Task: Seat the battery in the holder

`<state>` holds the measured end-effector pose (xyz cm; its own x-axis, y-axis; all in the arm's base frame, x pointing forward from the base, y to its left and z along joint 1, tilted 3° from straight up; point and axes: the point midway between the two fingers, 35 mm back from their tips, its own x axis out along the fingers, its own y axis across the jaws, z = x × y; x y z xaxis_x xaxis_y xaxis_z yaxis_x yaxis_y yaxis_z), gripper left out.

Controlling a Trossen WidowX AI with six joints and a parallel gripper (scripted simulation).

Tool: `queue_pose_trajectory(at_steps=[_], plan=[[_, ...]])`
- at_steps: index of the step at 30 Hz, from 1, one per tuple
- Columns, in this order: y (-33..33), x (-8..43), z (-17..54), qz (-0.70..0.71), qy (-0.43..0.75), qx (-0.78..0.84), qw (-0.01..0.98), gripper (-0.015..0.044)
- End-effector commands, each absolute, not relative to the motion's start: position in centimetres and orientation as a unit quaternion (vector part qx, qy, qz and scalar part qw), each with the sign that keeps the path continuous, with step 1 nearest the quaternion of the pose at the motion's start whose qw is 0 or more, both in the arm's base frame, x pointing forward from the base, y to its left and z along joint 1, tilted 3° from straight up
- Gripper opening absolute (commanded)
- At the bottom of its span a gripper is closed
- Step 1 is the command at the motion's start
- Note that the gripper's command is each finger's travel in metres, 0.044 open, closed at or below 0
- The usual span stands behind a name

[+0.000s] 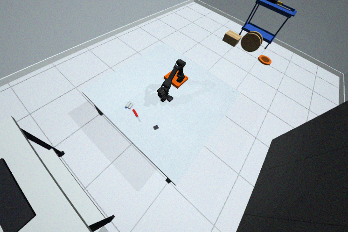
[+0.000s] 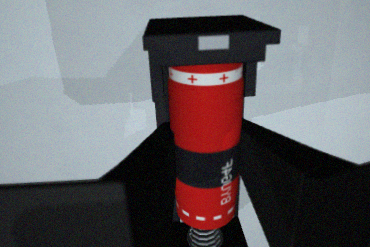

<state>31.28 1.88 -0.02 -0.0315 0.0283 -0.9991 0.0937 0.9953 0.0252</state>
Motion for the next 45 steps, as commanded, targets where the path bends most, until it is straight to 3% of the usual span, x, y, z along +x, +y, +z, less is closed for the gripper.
queue_pose_trajectory(at_steps=[1,10,14,28,37,45], plan=[[1.9,31.5,0.0,-0.022,0.717,0.041,0.695,0.0087],[1.9,31.5,0.0,-0.022,0.717,0.041,0.695,0.0087],[1.9,31.5,0.0,-0.022,0.717,0.041,0.695,0.0189],[1.8,31.5,1.5,-0.023,0.718,0.043,0.695,0.0189],[1.6,31.5,8.3,-0.023,0.718,0.043,0.695,0.0425],[1.6,31.3,9.0,-0.023,0.718,0.043,0.695,0.044]])
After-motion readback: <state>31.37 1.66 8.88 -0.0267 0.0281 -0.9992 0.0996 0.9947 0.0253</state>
